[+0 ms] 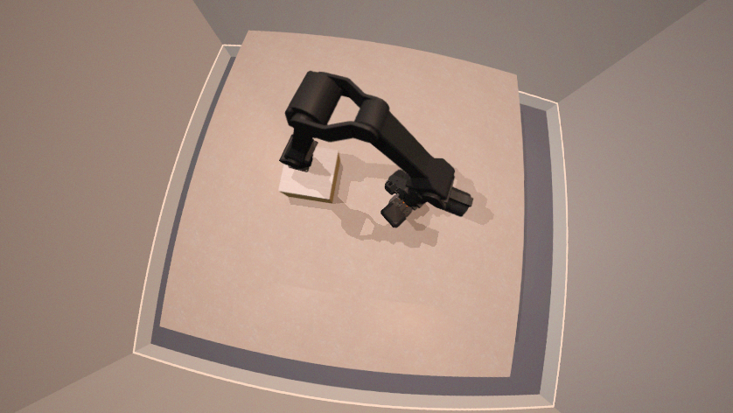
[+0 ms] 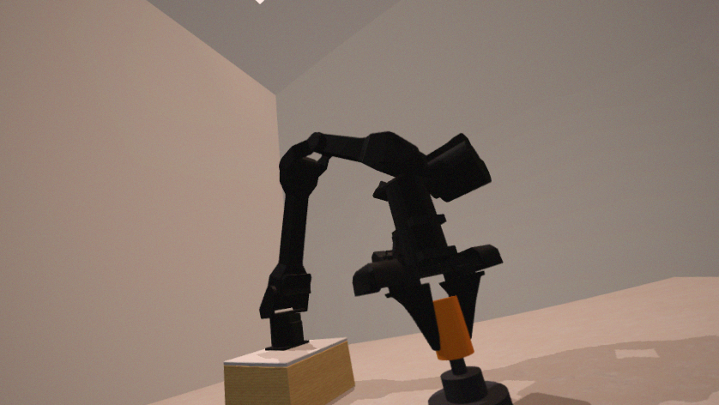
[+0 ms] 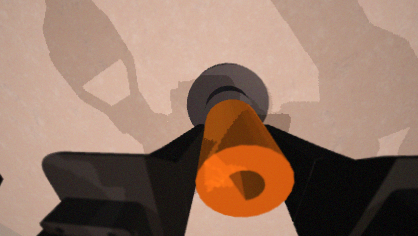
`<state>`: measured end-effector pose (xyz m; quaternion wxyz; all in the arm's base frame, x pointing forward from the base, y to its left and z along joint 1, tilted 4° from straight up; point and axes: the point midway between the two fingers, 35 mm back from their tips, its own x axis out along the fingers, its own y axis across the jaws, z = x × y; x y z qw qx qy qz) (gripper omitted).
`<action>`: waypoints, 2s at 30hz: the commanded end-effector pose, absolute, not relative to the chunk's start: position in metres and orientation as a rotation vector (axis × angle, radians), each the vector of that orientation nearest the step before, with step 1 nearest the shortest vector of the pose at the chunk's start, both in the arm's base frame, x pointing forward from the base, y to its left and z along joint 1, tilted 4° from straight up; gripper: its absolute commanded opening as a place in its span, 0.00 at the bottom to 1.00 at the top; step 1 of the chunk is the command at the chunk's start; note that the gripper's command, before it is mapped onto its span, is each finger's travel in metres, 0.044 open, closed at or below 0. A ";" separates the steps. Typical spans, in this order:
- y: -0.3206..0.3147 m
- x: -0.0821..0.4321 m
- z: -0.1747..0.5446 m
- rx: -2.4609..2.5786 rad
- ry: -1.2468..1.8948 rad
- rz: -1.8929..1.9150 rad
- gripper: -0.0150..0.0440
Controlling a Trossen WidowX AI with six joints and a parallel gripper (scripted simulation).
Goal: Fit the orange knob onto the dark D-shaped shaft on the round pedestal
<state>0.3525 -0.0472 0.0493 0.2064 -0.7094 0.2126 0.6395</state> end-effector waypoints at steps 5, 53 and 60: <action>-0.047 0.349 0.055 -2.109 0.430 1.899 0.25; -0.047 0.350 0.054 -2.033 0.530 1.826 0.25; -0.047 0.350 0.055 -1.715 0.861 1.524 0.25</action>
